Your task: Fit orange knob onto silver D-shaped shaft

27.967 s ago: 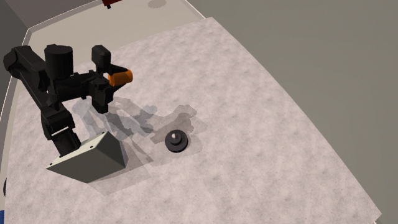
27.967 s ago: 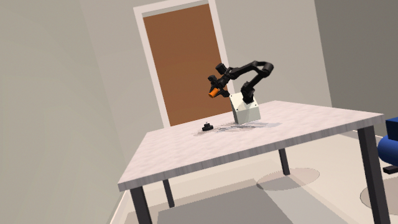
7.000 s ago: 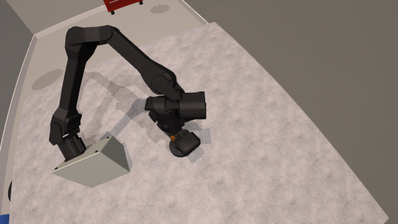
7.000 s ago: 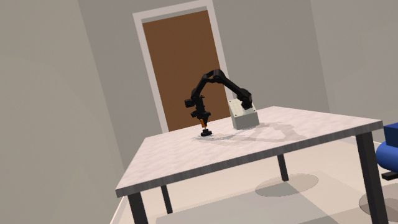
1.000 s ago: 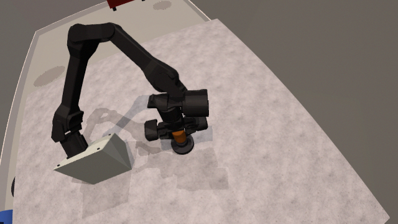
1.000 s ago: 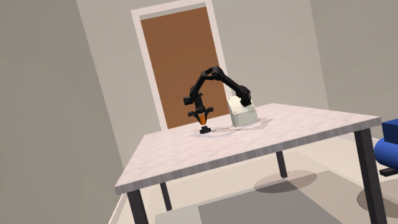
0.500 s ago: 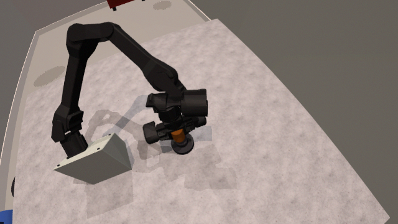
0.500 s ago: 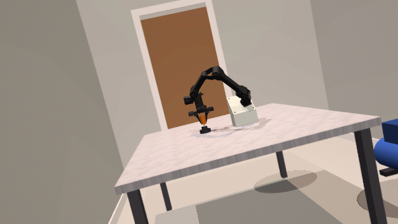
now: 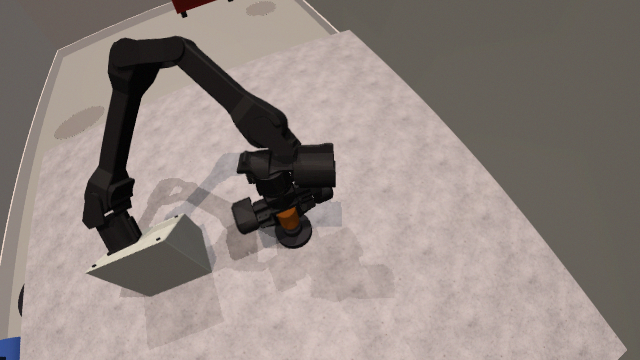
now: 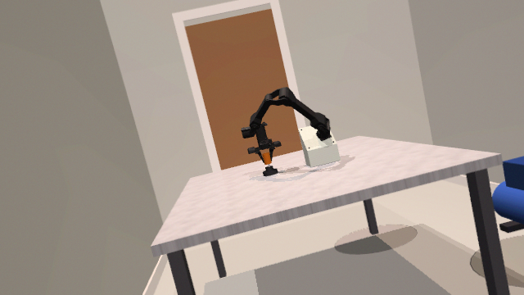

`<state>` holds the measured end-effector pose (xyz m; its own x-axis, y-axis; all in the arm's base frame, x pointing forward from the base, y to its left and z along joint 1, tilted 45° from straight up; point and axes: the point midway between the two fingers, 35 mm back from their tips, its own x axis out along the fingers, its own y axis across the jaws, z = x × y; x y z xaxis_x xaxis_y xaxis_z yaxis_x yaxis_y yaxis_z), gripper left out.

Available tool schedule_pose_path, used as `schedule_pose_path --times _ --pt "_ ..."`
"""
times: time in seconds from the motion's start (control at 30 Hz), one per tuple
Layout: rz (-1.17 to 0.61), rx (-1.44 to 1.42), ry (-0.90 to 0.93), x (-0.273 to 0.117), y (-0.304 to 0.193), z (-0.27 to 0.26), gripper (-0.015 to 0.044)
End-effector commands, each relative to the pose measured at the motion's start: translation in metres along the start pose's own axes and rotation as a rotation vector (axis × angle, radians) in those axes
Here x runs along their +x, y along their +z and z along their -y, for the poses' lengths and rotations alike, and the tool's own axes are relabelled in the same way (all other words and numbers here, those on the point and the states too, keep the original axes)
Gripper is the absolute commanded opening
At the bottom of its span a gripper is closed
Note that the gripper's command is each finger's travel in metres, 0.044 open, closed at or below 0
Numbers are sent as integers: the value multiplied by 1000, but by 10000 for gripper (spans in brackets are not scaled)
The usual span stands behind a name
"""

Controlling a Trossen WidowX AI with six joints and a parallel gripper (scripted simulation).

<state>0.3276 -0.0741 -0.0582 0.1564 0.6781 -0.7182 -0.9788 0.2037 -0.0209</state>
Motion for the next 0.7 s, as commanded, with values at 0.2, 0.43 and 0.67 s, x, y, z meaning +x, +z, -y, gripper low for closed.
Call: schedule_pose_path --times 0.2,0.43,0.67 --pt "1 0 -4 -2 0 -1 0" --pt "1 -55 -4 -5 0 -2 0" --pt "1 -209 -4 -5 -1 0 0"
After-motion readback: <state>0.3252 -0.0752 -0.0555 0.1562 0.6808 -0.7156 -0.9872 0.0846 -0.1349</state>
